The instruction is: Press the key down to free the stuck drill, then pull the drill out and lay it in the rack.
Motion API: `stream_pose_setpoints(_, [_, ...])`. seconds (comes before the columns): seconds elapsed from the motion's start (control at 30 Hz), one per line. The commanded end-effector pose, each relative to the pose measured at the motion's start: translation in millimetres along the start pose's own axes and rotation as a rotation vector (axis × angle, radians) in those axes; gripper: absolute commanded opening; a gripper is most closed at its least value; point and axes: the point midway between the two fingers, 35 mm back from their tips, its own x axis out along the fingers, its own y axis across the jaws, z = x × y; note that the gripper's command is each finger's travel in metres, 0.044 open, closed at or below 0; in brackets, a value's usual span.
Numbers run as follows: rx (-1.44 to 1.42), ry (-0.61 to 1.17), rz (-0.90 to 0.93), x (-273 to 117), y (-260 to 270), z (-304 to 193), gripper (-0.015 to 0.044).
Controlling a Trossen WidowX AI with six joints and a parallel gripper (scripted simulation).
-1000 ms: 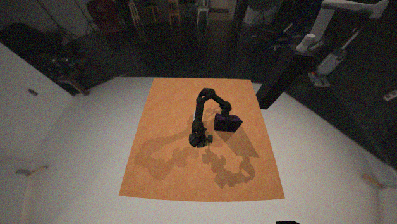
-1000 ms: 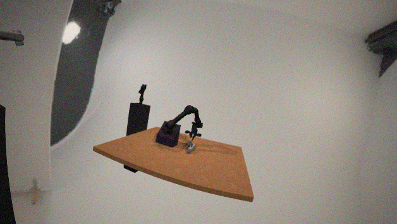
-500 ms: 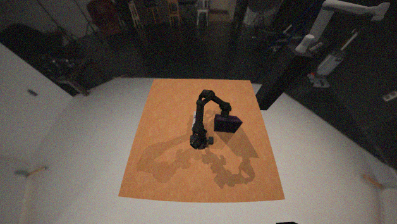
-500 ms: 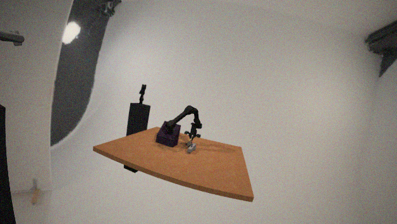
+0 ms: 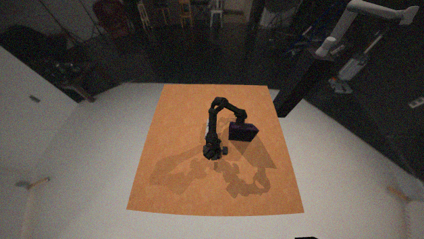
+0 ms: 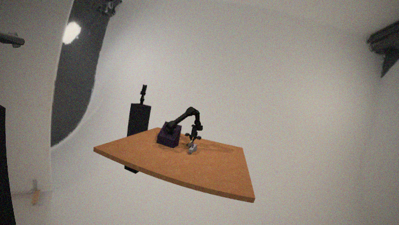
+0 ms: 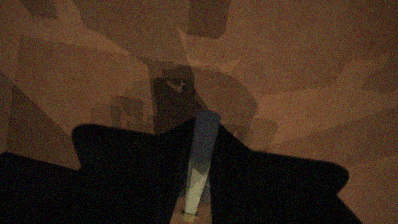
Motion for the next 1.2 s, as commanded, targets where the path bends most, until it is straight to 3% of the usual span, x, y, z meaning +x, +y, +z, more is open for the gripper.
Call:
stream_pose_setpoints(0.0, [-0.004,0.006,-0.003,6.2,-0.1,-0.6,0.0000])
stream_pose_setpoints(0.4, [-0.004,0.007,-0.003,20.5,-0.6,-1.0,0.0000])
stream_pose_setpoints(0.97, [-0.001,-0.002,-0.005,14.0,-0.9,0.6,0.0440])
stream_pose_setpoints(1.17, [-0.004,0.005,-0.002,-11.3,1.6,-0.9,0.0440])
